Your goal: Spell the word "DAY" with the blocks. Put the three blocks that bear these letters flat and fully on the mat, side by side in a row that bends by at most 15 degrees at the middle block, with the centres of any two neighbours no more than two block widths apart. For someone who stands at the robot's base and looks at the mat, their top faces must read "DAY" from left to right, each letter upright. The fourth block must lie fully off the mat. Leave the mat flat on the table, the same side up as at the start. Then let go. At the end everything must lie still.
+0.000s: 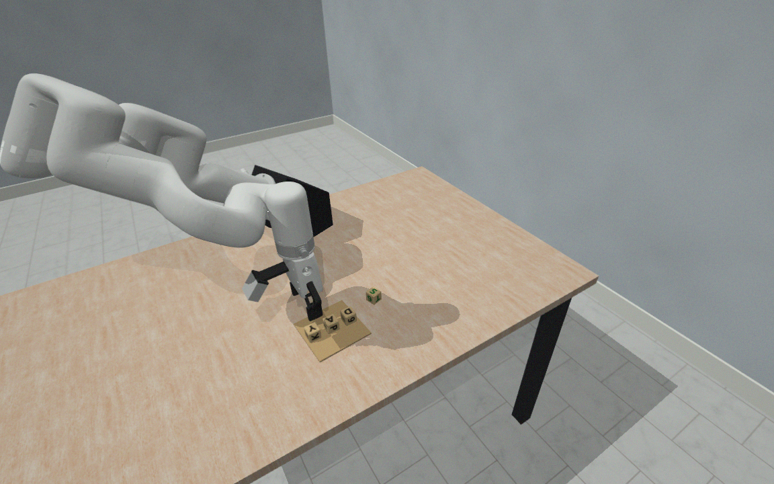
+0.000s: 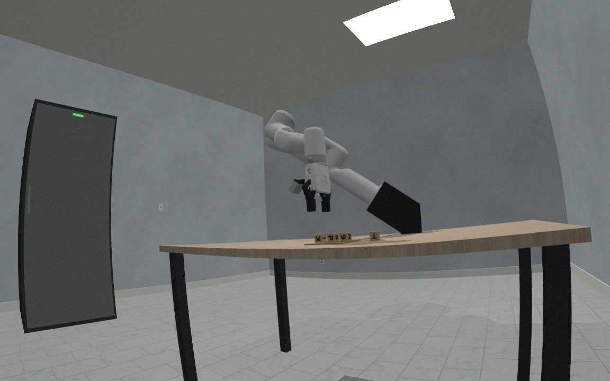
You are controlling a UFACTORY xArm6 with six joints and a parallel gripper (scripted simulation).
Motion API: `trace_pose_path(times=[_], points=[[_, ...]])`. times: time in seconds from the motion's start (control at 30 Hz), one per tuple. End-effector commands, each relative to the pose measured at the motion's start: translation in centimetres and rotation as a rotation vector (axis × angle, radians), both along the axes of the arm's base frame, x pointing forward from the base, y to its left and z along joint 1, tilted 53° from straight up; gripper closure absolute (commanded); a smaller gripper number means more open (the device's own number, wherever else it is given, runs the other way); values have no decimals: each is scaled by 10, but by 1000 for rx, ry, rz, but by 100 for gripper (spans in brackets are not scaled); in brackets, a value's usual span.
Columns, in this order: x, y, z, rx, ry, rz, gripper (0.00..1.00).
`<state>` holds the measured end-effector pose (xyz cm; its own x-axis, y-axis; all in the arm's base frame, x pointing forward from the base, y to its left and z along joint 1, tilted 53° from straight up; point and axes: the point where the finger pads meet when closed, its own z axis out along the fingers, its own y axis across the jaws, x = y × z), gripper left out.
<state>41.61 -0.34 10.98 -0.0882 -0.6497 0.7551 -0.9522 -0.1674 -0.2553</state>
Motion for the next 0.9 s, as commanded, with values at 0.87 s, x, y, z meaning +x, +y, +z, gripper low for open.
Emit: trace_pose_path(times=[0.87], points=[[-23, 60, 49, 2, -3, 2, 0]])
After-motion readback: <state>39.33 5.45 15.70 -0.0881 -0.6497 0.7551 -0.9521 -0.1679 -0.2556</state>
